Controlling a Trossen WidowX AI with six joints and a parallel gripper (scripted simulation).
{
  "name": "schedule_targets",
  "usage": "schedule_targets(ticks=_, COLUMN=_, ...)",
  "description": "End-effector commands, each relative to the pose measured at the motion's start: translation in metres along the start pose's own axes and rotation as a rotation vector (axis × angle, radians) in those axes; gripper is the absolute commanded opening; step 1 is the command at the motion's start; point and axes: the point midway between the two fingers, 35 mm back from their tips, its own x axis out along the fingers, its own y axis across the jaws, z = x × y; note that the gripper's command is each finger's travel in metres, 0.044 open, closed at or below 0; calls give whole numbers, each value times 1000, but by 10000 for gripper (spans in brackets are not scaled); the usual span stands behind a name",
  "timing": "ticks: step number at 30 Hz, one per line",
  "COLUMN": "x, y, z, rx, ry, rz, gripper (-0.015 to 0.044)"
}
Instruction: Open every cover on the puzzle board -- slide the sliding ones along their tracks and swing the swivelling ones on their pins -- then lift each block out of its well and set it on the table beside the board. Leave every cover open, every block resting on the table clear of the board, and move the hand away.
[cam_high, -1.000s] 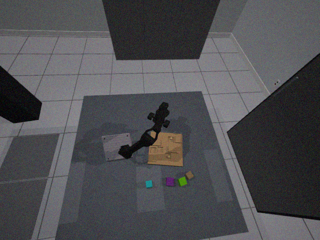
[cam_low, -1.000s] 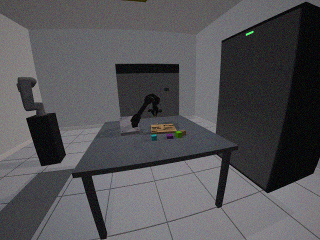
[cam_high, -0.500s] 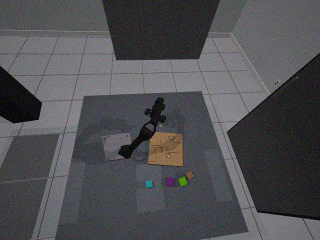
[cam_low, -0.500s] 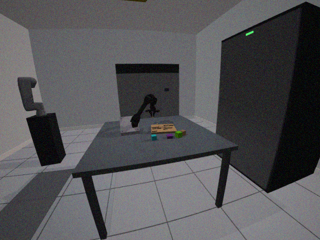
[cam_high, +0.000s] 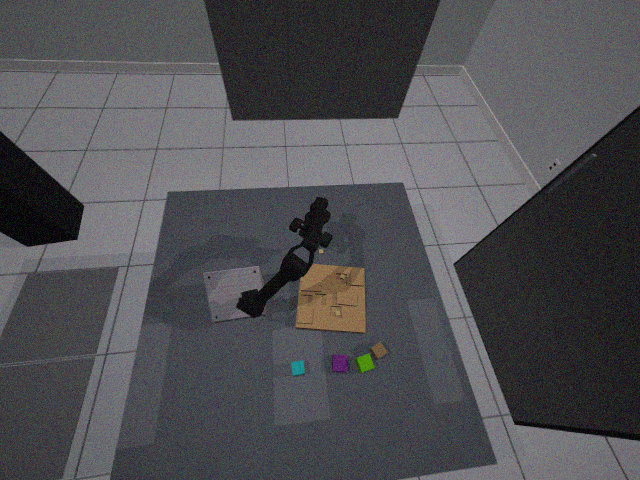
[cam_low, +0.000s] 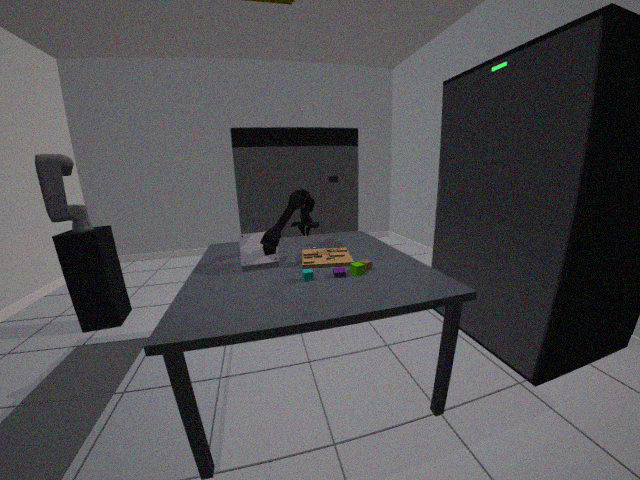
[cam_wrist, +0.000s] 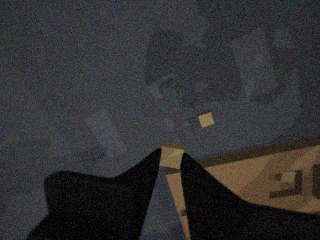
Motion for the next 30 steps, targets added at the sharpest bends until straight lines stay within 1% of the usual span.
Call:
schedule_targets(ticks=1, x=9, y=0, z=0, rx=-6, ry=6, rz=-4, gripper=80)
schedule_targets(ticks=30, x=57, y=-1, z=0, rx=-6, ry=7, rz=-6, gripper=80)
